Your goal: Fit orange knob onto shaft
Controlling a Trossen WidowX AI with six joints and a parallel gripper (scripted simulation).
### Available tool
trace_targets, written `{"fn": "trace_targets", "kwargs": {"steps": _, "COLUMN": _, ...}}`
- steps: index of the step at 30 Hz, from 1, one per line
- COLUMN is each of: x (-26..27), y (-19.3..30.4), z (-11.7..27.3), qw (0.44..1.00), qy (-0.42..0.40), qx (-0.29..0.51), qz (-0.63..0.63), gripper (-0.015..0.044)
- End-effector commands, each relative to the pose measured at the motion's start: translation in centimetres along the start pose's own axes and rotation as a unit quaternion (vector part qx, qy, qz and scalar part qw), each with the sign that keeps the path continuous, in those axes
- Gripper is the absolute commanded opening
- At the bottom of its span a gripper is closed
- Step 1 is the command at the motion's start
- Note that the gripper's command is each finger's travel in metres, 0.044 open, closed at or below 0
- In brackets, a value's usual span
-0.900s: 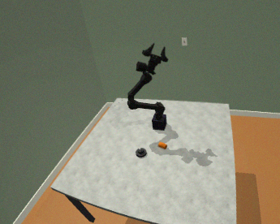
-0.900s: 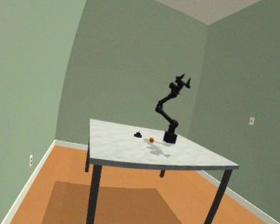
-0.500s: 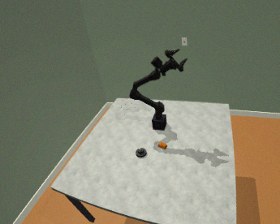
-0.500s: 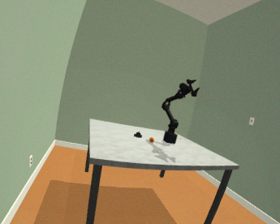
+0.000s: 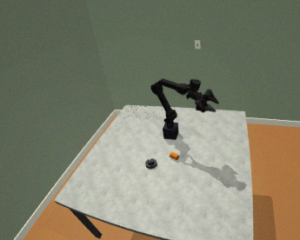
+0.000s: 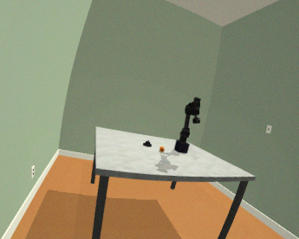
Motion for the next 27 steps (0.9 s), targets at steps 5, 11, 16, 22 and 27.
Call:
{"fn": "trace_targets", "kwargs": {"steps": 5, "x": -5.0, "y": -13.5, "z": -2.5, "qw": 0.959, "qy": 0.117, "qx": -0.224, "qz": -0.131, "gripper": 0.0440}}
{"fn": "trace_targets", "kwargs": {"steps": 11, "x": -10.1, "y": -23.6, "z": 0.4, "qw": 0.859, "qy": 0.192, "qx": -0.387, "qz": -0.275, "gripper": 0.0440}}
{"fn": "trace_targets", "kwargs": {"steps": 16, "x": -15.2, "y": -29.6, "z": 5.3, "qw": 0.725, "qy": 0.241, "qx": -0.495, "qz": -0.413, "gripper": 0.0440}}
{"fn": "trace_targets", "kwargs": {"steps": 22, "x": -17.6, "y": -31.3, "z": 8.0, "qw": 0.651, "qy": 0.259, "qx": -0.531, "qz": -0.476, "gripper": 0.0440}}
{"fn": "trace_targets", "kwargs": {"steps": 27, "x": -17.5, "y": -31.5, "z": 7.5, "qw": 0.651, "qy": 0.259, "qx": -0.531, "qz": -0.476, "gripper": 0.0440}}
Point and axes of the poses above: the point midway between the two fingers, 35 mm back from their tips, its own z axis back along the fingers, its own x axis across the jaws, y = z × x, the point moved 4 cm from there along z, back along the fingers, and after that the axes turned 10 degrees about -z, right-handed, at the moved point
